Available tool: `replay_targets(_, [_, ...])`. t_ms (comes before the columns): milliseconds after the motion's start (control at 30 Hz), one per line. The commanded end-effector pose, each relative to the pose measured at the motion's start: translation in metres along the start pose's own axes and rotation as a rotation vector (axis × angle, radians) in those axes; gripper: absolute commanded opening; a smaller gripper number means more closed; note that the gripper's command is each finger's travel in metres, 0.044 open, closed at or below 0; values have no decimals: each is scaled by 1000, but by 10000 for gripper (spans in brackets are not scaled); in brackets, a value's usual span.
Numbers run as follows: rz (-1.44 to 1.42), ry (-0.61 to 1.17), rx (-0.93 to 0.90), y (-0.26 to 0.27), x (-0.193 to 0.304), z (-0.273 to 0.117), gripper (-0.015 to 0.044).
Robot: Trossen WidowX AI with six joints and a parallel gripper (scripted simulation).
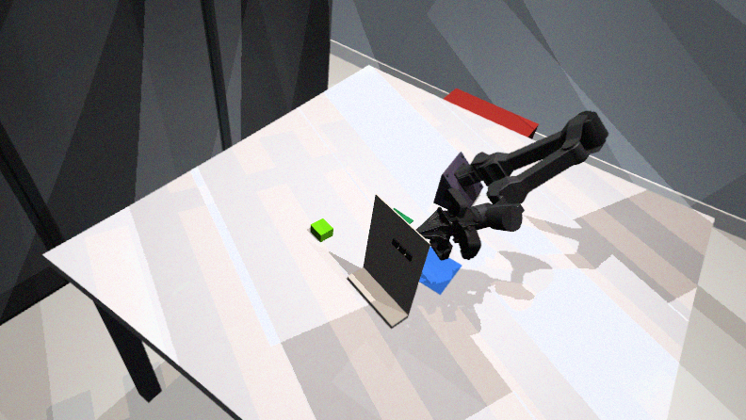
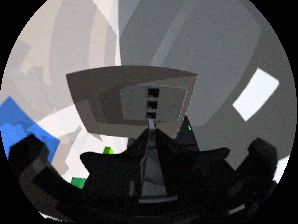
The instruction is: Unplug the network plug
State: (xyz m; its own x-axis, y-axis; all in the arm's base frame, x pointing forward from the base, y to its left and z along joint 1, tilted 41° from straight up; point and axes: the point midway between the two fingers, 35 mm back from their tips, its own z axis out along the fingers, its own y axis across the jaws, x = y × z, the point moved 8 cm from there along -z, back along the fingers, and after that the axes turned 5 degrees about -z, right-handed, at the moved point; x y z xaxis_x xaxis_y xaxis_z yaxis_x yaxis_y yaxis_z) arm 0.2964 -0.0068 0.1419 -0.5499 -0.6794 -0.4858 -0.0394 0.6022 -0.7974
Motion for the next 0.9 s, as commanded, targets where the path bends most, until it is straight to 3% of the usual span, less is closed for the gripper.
replay_targets(0, [0,3,-3,1,1,-3,0])
replay_targets(867, [0,4,-3,1,3,-15,0])
